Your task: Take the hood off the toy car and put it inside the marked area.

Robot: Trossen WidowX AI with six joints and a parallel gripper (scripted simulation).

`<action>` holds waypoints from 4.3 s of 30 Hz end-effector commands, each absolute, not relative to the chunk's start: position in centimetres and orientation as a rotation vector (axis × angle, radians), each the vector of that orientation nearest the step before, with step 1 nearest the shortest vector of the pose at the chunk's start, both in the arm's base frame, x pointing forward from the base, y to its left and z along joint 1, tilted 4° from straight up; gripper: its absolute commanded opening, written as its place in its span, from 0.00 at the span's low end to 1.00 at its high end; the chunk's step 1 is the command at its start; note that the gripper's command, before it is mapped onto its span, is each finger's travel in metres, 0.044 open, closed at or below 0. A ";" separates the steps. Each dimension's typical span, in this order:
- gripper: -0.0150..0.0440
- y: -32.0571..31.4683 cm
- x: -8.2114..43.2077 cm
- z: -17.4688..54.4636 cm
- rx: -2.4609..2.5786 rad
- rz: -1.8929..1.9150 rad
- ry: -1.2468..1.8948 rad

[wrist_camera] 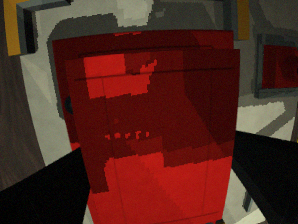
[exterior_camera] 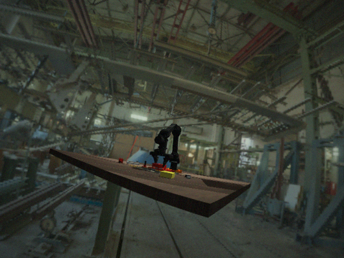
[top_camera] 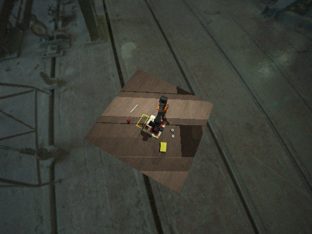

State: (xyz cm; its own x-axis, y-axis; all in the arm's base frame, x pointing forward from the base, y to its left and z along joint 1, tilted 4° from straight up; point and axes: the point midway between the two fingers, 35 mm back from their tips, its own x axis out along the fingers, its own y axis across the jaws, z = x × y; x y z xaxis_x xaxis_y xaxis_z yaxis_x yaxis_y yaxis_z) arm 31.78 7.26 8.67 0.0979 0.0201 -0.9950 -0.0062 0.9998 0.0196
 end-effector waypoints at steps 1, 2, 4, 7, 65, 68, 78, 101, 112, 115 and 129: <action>0.25 7.3 31.9 9.1 0.013 0.021 1.468; 0.25 7.3 31.9 9.2 0.013 0.021 1.468; 0.25 7.3 31.9 9.3 0.013 0.021 1.468; 0.25 7.3 31.8 9.5 0.013 0.021 1.468; 0.25 -4.5 31.7 14.6 -0.004 0.002 1.473; 0.25 -5.8 31.5 14.6 -0.002 -0.001 1.473; 0.25 -10.2 30.4 14.7 -0.002 0.004 1.473; 0.25 -13.0 29.6 13.7 -0.003 0.006 1.471; 0.25 -13.1 29.8 12.8 -0.003 0.006 1.471; 0.25 -13.1 29.8 12.5 -0.003 0.006 1.471; 0.25 -13.1 30.0 11.3 -0.003 0.006 1.471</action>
